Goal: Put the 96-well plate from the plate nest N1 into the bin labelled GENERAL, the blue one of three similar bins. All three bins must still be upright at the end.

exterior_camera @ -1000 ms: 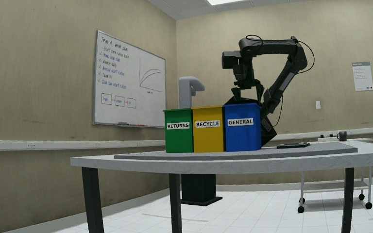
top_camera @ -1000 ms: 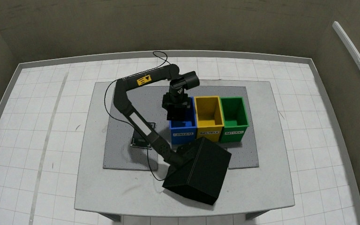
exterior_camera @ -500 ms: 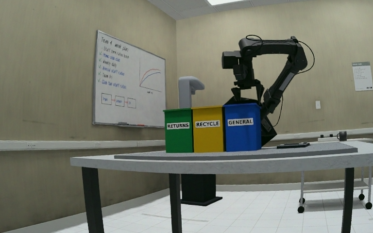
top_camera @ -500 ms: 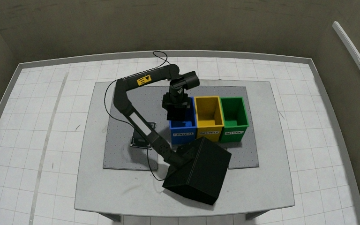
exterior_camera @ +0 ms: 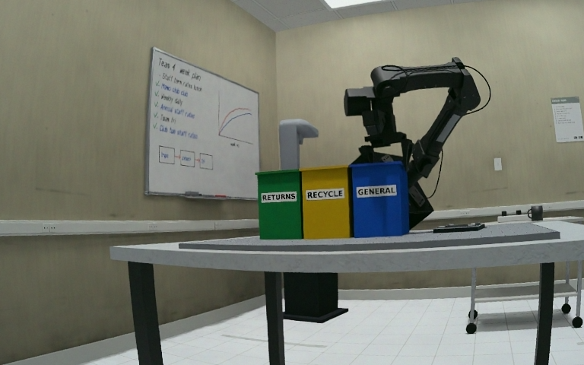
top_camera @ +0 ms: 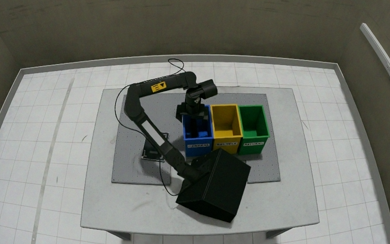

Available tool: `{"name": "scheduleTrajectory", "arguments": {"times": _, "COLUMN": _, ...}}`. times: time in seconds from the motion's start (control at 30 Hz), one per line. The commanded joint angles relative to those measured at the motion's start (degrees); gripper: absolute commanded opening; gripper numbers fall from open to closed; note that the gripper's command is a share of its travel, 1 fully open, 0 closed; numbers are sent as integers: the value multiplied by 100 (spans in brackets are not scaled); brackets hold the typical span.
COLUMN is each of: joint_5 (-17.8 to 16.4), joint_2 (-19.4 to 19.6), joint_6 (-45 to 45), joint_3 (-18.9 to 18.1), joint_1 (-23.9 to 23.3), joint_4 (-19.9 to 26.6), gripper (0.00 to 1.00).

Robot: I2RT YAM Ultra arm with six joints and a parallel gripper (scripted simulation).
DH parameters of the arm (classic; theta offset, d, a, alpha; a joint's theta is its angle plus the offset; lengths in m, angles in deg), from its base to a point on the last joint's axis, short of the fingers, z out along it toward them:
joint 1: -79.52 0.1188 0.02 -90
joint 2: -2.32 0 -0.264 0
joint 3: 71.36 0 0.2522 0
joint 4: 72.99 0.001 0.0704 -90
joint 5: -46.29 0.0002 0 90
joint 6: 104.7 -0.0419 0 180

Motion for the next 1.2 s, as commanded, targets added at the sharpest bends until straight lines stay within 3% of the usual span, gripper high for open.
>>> {"name": "scheduleTrajectory", "arguments": {"times": 0.0, "joint_5": -141, "joint_2": 9, "joint_6": -147, "joint_3": 24, "joint_1": -80, "joint_4": -294, "gripper": 99}}
{"name": "scheduleTrajectory", "arguments": {"times": 0.4, "joint_5": -143, "joint_2": -191, "joint_6": -165, "joint_3": -125, "joint_1": -162, "joint_4": -339, "gripper": 99}}
{"name": "scheduleTrajectory", "arguments": {"times": 1.17, "joint_5": -138, "joint_2": -107, "joint_6": -147, "joint_3": -178, "joint_1": -171, "joint_4": -300, "gripper": 99}}
